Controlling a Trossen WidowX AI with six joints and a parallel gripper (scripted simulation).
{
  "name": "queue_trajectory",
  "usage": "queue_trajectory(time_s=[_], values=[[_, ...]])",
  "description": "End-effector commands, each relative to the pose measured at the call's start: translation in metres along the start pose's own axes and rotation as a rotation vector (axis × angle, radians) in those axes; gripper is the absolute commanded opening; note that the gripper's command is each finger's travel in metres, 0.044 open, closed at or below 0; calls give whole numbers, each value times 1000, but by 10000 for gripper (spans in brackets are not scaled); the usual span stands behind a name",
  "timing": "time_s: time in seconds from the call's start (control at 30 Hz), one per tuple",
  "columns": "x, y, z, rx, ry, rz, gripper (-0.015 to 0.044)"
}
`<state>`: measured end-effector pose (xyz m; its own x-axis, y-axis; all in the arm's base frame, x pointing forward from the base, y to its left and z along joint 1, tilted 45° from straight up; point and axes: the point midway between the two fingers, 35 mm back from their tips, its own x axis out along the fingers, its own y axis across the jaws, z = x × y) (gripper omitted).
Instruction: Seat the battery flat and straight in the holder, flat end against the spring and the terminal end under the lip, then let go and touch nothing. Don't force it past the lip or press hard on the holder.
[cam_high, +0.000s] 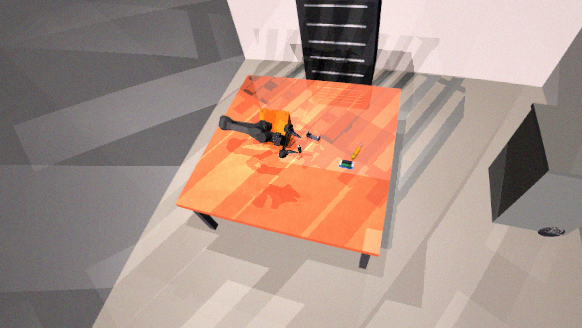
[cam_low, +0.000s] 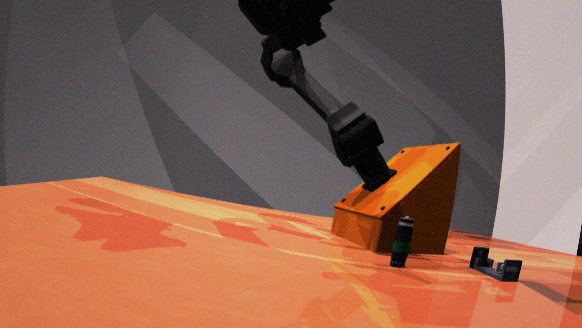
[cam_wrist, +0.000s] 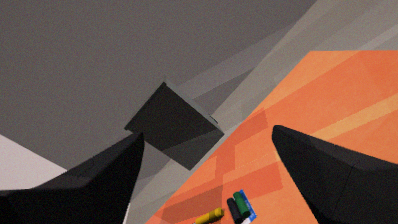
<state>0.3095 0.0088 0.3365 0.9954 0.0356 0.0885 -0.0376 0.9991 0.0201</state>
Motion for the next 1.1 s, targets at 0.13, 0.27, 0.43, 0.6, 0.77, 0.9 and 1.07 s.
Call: queue_trajectory(time_s=[0.13,0.27,0.43,0.6,0.77,0.9,1.07], values=[[15,-4,-90,106,413,-141,269],[-4,-8,-163,92,778,-321,164],[-57,-21,-218,-129,1179,-602,32],[-90,-33,-219,-422,1358,-779,0],[-90,-34,-219,-424,1359,-779,0],[-90,-34,-219,-424,1359,-779,0],[-89,-37,-223,-423,1359,-778,0]])
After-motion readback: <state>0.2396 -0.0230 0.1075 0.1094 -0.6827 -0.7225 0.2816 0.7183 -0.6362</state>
